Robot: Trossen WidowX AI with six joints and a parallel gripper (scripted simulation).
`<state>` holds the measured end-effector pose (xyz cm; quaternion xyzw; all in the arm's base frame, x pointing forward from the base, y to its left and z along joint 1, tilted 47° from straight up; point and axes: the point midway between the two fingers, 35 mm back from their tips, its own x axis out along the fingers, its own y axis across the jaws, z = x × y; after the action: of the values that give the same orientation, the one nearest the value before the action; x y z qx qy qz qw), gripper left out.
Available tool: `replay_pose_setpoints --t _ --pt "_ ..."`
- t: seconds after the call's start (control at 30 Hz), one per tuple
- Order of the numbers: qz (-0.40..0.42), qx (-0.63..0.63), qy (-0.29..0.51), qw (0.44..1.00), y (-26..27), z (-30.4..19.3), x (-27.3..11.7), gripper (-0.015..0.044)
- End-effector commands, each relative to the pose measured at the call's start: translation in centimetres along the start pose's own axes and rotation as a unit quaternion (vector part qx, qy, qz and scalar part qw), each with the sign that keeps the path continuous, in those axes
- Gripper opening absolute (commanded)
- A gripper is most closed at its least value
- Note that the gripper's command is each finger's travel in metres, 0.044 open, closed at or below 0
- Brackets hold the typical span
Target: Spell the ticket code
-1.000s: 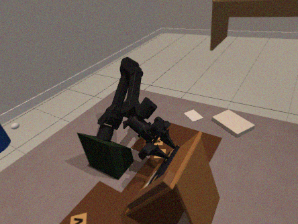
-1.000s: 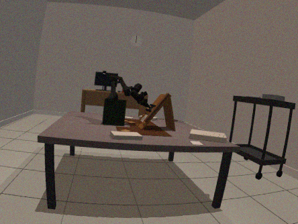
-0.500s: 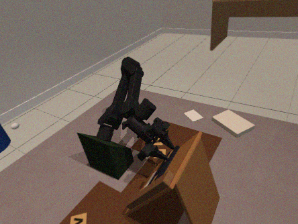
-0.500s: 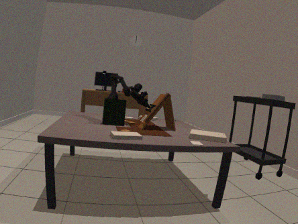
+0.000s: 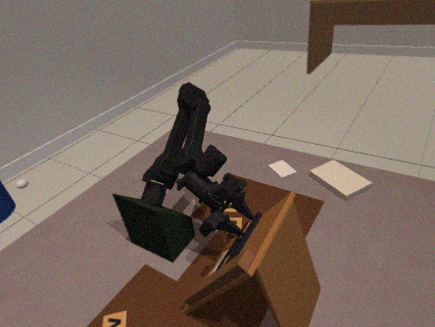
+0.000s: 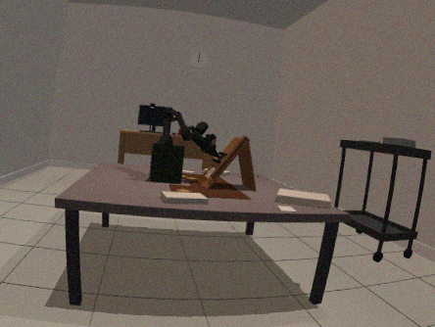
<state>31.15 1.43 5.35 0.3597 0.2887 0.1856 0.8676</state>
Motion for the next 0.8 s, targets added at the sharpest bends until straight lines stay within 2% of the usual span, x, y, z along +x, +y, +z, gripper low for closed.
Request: replay_pose_setpoints --t 0.0,0.77 --pt "0.002 -0.003 -0.001 1.0 -0.18 0.08 -0.01 0.0" --pt "0.002 -0.003 -0.001 1.0 -1.18 0.11 -0.01 0.0"
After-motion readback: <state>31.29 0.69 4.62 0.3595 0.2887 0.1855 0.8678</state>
